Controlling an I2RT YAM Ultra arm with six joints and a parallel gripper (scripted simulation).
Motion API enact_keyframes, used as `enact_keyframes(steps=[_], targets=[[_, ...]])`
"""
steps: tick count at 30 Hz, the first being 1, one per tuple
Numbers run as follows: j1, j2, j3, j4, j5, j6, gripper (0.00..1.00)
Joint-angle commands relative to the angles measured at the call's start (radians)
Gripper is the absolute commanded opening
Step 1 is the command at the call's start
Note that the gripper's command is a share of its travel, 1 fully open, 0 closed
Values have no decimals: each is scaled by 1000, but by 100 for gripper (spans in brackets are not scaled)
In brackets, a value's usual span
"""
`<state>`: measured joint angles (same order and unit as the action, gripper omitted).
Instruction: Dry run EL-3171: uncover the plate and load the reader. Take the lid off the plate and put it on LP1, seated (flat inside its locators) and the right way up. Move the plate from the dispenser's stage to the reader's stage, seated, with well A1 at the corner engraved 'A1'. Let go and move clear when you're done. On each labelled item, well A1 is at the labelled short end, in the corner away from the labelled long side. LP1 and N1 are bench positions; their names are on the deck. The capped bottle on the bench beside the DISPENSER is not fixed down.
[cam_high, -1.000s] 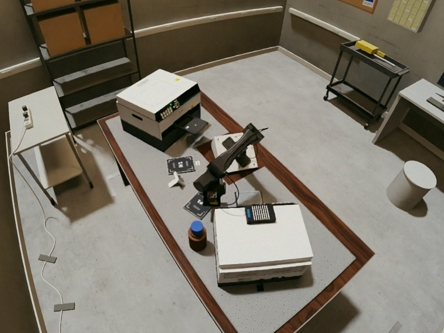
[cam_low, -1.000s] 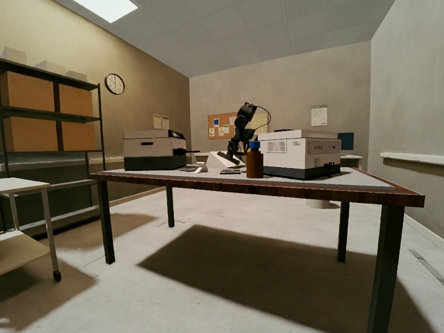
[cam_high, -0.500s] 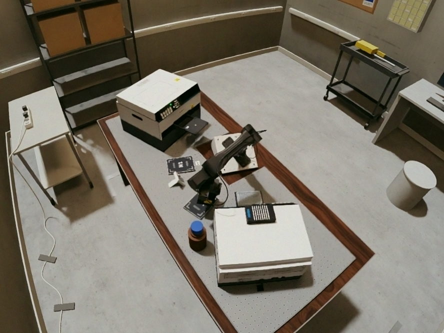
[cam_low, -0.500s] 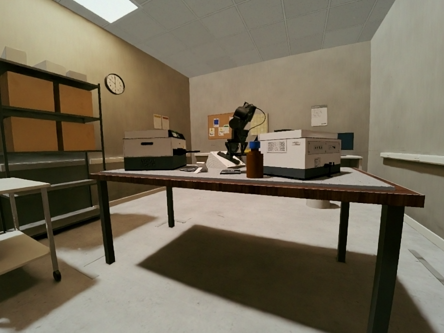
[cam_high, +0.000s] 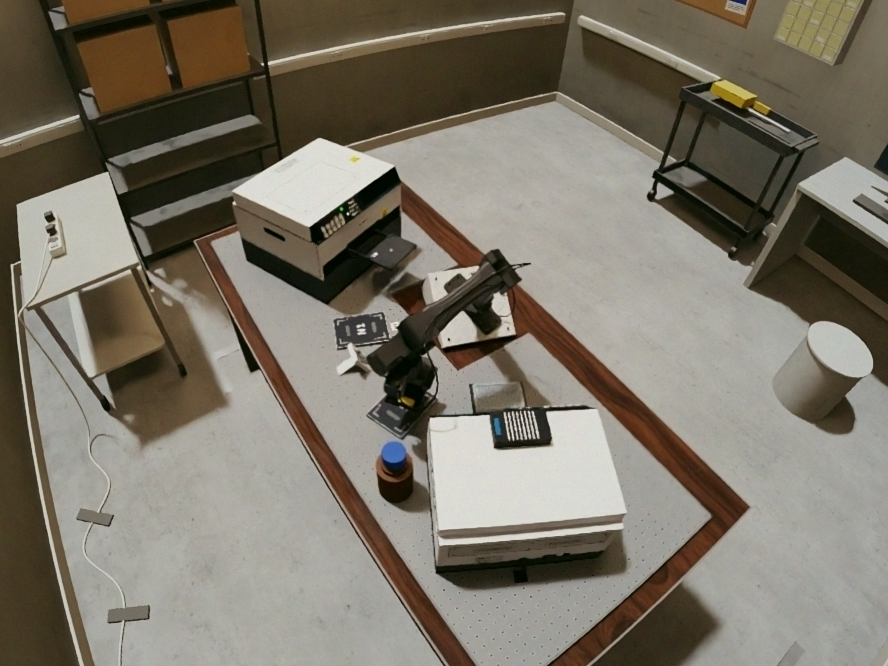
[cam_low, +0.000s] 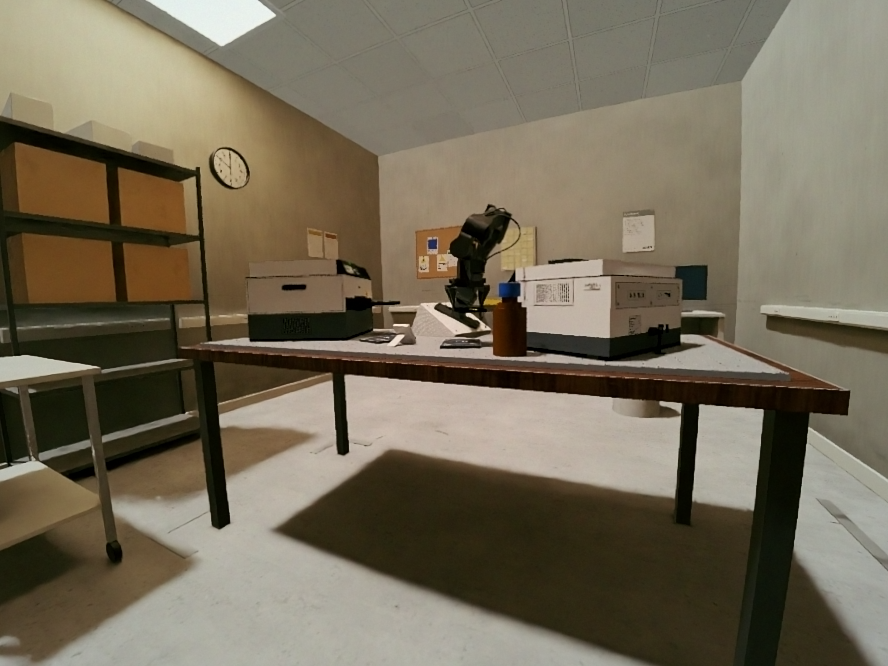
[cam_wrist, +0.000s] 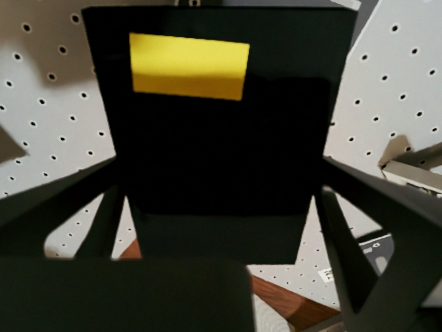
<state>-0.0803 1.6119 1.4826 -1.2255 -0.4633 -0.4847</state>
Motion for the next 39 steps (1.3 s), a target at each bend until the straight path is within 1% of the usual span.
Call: enact_keyframes(steps=[1,4,6,7,9,10,12,16,24,31,34,39], targets=[[-29,-33,-4,20,-21,46,85],[-37,-29,3,22,-25,85,85],[-53,14,3,25,-30,118,85],[-60,19,4,27,-33,131,85],[-60,19,4,27,-33,131,85],[-68,-11,13,28,-35,136,85],[-84,26,25,32,-39,144,85],[-86,8,20,33,-44,188,85],[-88,0,-19,38,-49,280,85],[-89,-3,-23,43,-49,297,85],[-89,-5,4,44,-47,292,85],[-89,-5,3,45,-46,274,85]])
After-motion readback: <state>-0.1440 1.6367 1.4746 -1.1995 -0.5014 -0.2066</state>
